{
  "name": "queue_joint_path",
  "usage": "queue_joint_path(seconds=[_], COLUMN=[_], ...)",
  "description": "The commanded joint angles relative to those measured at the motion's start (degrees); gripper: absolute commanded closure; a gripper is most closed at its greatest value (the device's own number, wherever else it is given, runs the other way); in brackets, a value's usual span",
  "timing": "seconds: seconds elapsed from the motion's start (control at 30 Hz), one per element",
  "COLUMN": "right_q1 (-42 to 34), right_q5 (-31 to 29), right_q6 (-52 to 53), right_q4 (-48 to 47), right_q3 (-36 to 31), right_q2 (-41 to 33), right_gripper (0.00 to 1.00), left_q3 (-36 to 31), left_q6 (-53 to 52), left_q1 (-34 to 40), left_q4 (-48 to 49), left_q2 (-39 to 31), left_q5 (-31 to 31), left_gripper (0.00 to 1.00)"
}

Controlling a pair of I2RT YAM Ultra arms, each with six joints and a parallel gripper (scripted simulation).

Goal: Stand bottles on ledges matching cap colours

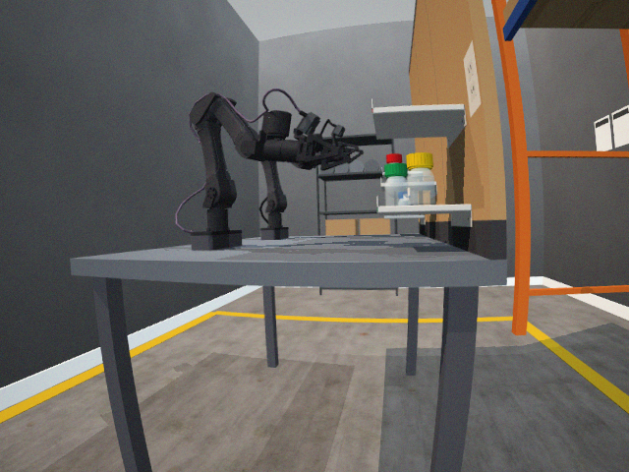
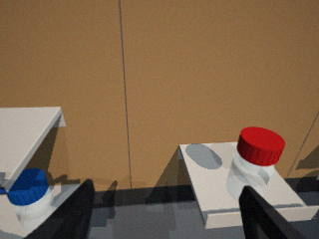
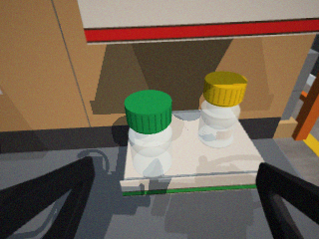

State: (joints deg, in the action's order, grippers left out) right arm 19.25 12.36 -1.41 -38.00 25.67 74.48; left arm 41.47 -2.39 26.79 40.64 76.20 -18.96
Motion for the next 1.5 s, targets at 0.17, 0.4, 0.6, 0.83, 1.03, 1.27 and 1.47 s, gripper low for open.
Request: queue_joint_path(seconds=[0.17,0.4,0.6,0.83,1.03,1.27,1.47], right_q1=[6.01,9.54,12.21,14.01,14.14,14.12,13.86], right_q5=[3.75,5.56,6.64,7.43,7.45,7.44,6.98], right_q6=[-1.14,-2.66,-4.00,-4.86,-5.05,-4.98,-4.69], right_q4=[32.95,48.51,58.99,64.90,64.64,64.75,64.78], right_q3=[14.18,29.32,44.06,53.26,54.69,54.73,54.15], right_q2=[-13.56,-12.39,-9.74,-6.86,-6.28,-6.81,-6.77], right_gripper=[0.00,0.00,0.00,0.00,0.00,0.00,0.00], left_q3=[6.71,12.88,17.61,19.37,19.42,18.81,19.40], left_q6=[2.43,3.11,2.57,2.46,2.45,2.40,2.22], left_q1=[-12.48,-19.92,-25.27,-27.07,-27.10,-26.77,-26.75], left_q4=[-25.58,-34.94,-39.84,-40.15,-40.22,-40.27,-41.20], left_q2=[-14.37,-16.80,-17.16,-16.92,-16.91,-16.36,-16.91], left_q5=[9.52,15.00,18.49,18.85,18.89,18.93,19.68], left_gripper=[0.11,0.11,0.11,0.11,0.11,0.11,0.00])
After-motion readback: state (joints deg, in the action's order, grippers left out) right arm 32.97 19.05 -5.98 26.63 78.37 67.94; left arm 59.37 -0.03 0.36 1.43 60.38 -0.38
